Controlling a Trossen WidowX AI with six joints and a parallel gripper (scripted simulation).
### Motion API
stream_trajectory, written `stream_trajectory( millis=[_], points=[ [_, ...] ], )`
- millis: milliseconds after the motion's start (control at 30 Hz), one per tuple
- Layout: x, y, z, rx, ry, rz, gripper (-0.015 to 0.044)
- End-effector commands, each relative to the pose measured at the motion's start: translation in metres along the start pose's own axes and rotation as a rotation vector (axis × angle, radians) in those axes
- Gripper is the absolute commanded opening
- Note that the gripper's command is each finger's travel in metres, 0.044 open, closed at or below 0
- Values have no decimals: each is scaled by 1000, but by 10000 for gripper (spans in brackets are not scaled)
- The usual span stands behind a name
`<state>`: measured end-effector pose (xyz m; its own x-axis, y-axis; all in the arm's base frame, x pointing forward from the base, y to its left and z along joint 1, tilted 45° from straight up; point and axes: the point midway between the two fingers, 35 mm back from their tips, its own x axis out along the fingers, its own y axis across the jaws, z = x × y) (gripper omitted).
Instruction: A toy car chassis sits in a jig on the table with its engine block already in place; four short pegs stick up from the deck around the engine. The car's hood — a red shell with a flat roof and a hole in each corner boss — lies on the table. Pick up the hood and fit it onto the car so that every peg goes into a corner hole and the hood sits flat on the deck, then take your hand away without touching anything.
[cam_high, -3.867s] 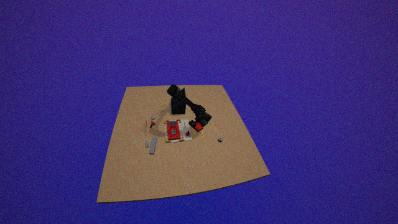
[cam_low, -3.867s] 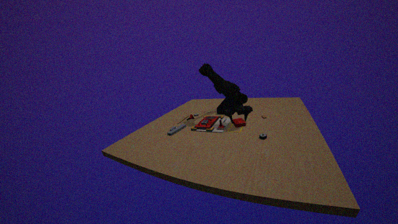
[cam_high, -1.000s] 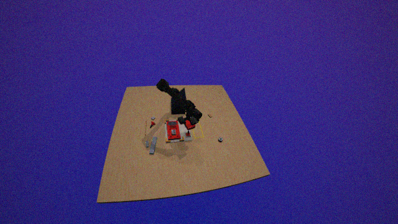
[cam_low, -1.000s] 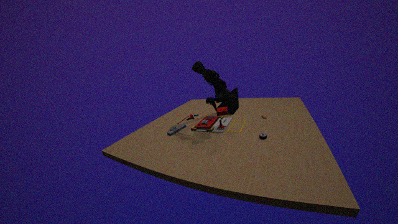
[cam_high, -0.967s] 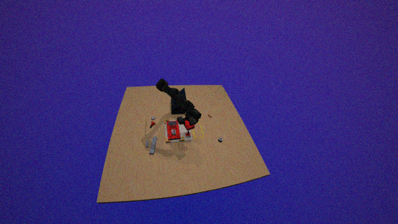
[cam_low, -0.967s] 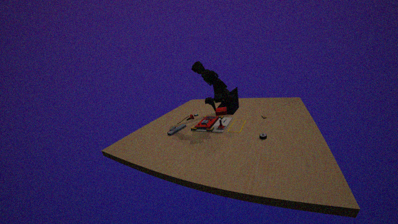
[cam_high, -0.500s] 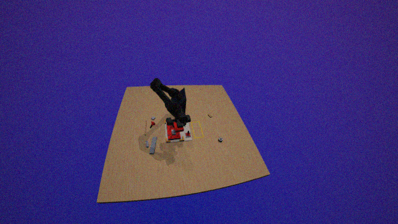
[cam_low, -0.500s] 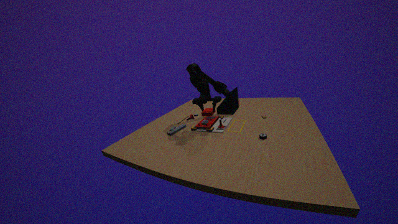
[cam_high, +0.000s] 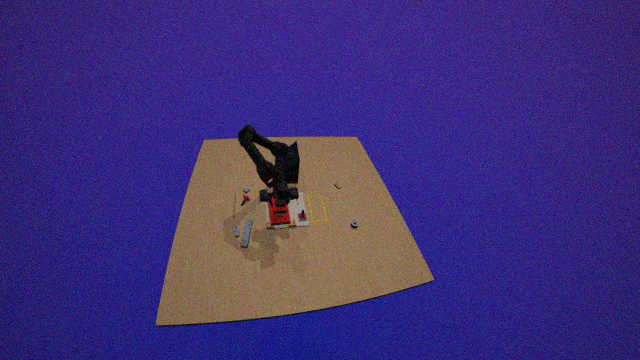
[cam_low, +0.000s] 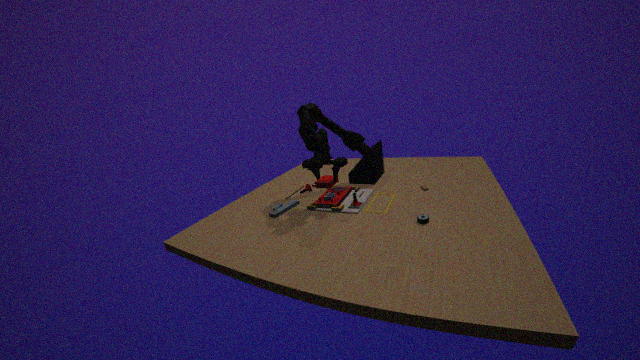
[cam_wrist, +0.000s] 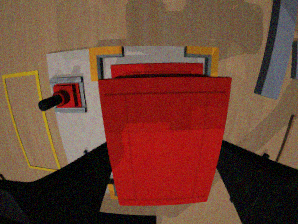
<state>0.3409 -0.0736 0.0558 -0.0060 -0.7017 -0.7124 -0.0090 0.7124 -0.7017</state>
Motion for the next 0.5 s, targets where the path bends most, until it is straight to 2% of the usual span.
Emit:
stream_trajectory(
  millis=[0,200,467],
  points=[
    [15,-1,-2,-4,7,-5,0],
    [42,-2,-3,-4,8,-7,0],
    [43,-1,-3,-4,8,-7,0]
  ],
)
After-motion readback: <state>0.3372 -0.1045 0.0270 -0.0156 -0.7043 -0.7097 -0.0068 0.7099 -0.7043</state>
